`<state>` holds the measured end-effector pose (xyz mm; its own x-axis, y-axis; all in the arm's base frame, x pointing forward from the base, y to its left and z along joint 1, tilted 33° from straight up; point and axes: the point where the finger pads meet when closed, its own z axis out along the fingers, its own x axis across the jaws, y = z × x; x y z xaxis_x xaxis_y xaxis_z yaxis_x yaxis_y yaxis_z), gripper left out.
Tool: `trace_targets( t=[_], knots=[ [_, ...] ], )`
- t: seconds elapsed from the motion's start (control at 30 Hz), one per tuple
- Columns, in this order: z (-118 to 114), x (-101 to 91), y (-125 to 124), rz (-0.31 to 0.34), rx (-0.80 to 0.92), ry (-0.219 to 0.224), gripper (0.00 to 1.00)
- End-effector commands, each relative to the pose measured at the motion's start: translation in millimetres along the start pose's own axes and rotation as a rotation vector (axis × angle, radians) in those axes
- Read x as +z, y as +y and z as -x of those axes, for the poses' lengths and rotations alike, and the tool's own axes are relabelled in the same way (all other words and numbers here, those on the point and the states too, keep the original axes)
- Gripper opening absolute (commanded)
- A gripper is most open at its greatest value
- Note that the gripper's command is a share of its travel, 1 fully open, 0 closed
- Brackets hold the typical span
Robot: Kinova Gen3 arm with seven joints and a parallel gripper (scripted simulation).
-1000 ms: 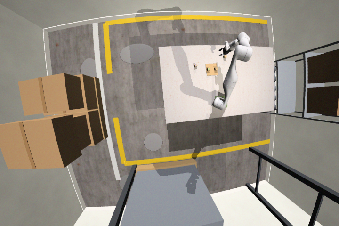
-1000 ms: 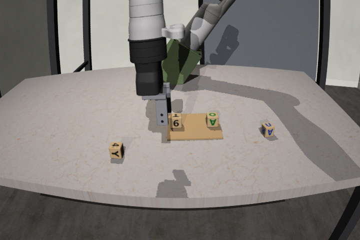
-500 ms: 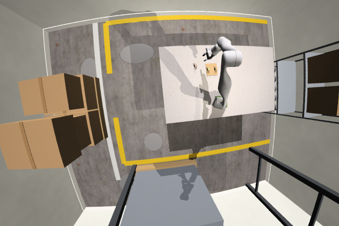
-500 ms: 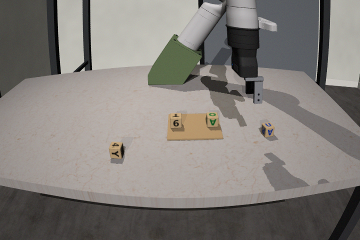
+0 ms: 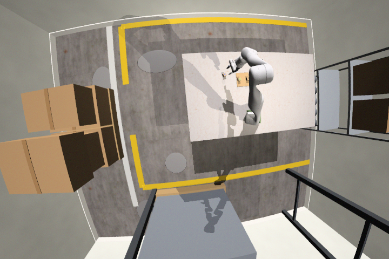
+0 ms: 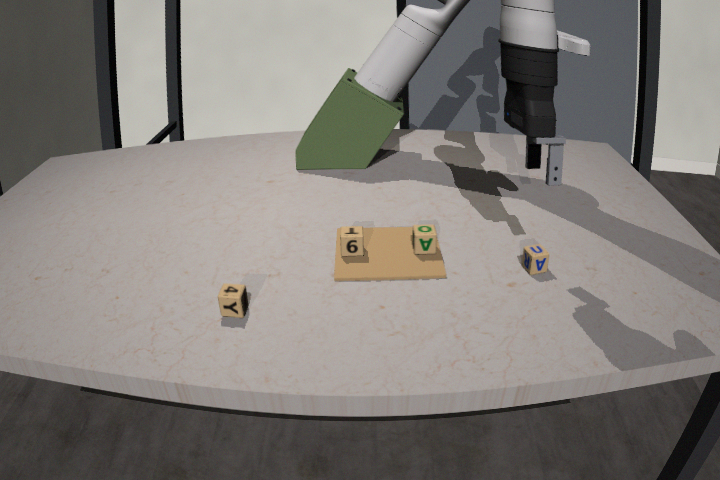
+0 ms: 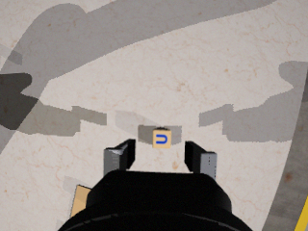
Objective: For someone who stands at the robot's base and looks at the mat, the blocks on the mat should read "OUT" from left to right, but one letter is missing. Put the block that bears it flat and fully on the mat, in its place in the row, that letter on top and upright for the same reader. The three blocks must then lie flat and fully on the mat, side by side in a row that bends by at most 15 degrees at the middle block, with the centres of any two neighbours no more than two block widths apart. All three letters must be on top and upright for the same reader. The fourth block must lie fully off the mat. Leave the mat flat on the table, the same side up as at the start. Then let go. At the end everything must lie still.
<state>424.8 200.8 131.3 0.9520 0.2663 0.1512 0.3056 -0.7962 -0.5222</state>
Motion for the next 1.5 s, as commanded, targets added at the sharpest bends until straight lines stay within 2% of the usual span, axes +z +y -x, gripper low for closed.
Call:
trace_targets(
  t=[0.0,0.47,0.53,0.63,0.7,0.77,1.47],
  knots=[
    [-1.1,-2.0,-0.2,0.003,-0.002,0.004,1.00],
    [-1.1,-1.4,-0.2,0.003,-0.002,0.004,1.00],
    [-1.3,7.8,-0.2,0.003,-0.002,0.004,1.00],
    [-0.5,34.5,-0.1,0.005,-0.001,0.002,1.00],
    [-0.5,34.5,-0.1,0.005,-0.001,0.002,1.00],
    [0.2,43.6,-0.1,0.006,-0.001,0.001,1.00],
    [0.2,44.1,-0.1,0.006,-0.001,0.001,1.00]
  ],
)
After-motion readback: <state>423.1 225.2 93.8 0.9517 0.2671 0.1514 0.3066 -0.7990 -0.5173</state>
